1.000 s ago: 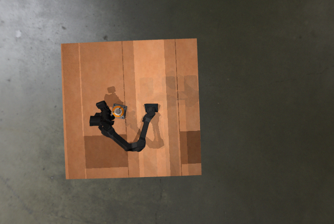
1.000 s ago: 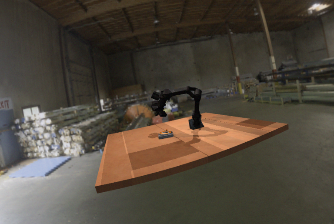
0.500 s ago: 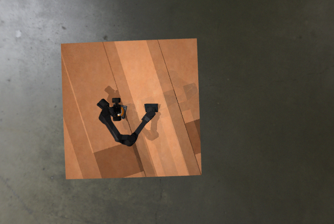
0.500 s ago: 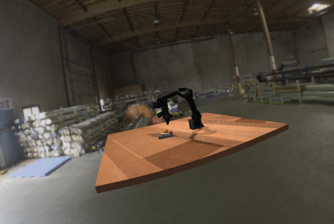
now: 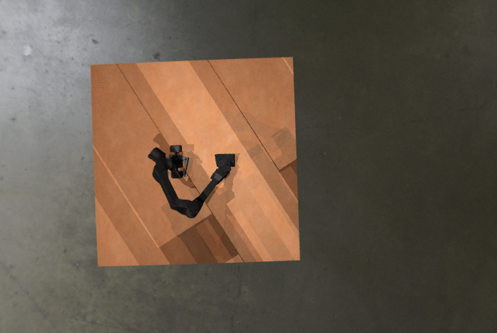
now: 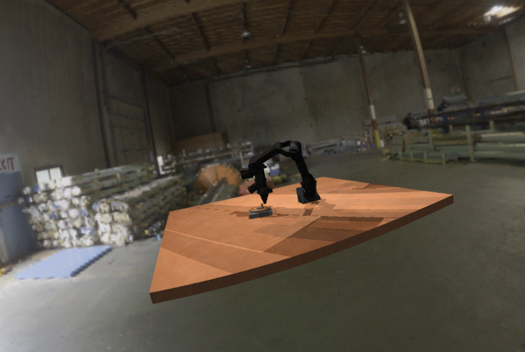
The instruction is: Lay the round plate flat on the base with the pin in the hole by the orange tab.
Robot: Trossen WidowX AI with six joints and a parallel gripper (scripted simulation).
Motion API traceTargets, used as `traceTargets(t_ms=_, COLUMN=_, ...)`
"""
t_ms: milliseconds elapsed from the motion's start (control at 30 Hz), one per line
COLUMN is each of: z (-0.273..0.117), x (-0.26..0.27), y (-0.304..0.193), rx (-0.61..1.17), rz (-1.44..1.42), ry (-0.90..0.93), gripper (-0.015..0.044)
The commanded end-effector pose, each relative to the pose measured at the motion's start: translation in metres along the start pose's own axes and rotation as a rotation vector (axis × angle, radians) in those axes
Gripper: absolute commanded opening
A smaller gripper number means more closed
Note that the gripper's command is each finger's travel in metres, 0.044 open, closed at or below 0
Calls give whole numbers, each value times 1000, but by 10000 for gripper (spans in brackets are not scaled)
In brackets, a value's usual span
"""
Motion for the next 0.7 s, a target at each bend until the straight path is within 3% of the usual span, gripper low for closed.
traceTargets(t_ms=0, z=2, x=-1, y=1, rx=1, rz=8, ry=4, gripper=0)
traceTargets(t_ms=667, z=3, x=-11, y=25, rx=0, rz=7, ry=3, gripper=0)
Point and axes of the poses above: the point midway between the two fingers, 35 mm back from their tips, its own z axis out along the fingers, its own x axis across the jaws, y = z × x, the point moved 5 cm from there along -z, back along the fingers, and after that the axes turned 14 degrees about z, right-handed, at the moved point
